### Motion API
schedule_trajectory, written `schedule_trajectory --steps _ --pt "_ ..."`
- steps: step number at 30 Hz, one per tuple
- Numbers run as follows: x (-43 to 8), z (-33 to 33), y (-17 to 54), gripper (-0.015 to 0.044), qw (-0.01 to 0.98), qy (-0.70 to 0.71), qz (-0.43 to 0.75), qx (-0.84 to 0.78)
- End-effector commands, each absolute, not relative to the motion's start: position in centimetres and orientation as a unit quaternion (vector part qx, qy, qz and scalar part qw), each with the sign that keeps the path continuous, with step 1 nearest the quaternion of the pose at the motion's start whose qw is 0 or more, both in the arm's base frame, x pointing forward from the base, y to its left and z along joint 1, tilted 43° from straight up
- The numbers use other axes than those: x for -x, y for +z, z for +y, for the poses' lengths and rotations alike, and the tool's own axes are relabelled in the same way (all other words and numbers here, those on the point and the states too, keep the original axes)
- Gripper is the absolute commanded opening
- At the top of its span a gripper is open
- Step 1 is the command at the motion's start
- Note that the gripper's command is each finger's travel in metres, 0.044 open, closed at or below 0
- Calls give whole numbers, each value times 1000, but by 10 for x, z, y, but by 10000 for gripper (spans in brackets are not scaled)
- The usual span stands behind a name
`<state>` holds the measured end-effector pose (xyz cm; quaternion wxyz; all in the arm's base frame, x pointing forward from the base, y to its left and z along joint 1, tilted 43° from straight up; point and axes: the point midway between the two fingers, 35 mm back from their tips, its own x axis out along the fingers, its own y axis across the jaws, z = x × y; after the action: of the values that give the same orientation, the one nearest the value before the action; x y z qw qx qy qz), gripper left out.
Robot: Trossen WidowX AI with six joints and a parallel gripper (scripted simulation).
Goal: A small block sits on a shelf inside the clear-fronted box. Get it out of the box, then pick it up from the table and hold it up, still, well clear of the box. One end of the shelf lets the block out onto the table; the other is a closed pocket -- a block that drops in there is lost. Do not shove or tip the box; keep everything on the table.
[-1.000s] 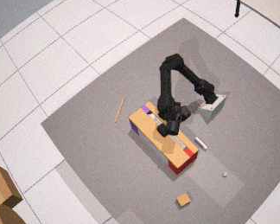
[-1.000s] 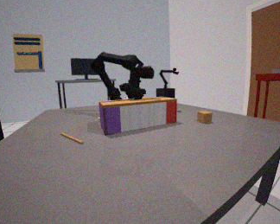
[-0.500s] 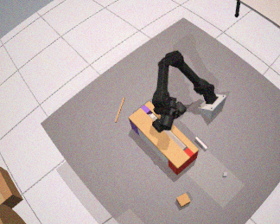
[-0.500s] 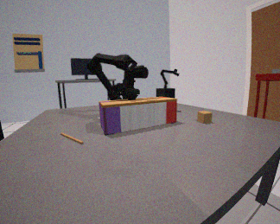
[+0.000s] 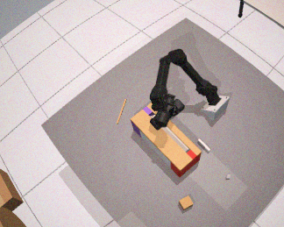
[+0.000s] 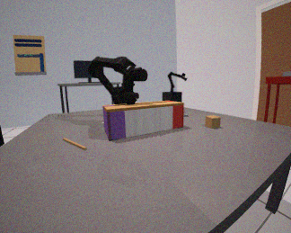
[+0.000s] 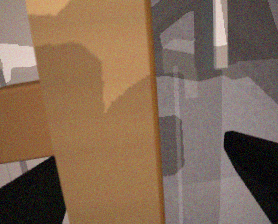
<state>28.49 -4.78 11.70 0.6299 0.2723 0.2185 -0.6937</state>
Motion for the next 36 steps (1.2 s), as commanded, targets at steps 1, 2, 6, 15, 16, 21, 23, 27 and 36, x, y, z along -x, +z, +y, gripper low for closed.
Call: schedule_trajectory --steps 1,2,6,15,16,21,23,27,36 --pt "-284 -55 124 400 630 -694 217 -271" --pt "-283 -57 126 400 630 -694 217 -271" --pt "-282 -63 131 400 630 -694 217 -271" --pt "-280 -77 145 400 630 -694 217 -271" --pt "-280 -79 147 400 630 -694 217 -271" --pt "-279 -87 154 400 631 -694 216 -271" --pt "-279 -89 157 400 631 -694 216 -271" --pt "-284 -75 151 400 632 -691 220 -273" --pt "-297 48 109 400 644 -681 223 -268"
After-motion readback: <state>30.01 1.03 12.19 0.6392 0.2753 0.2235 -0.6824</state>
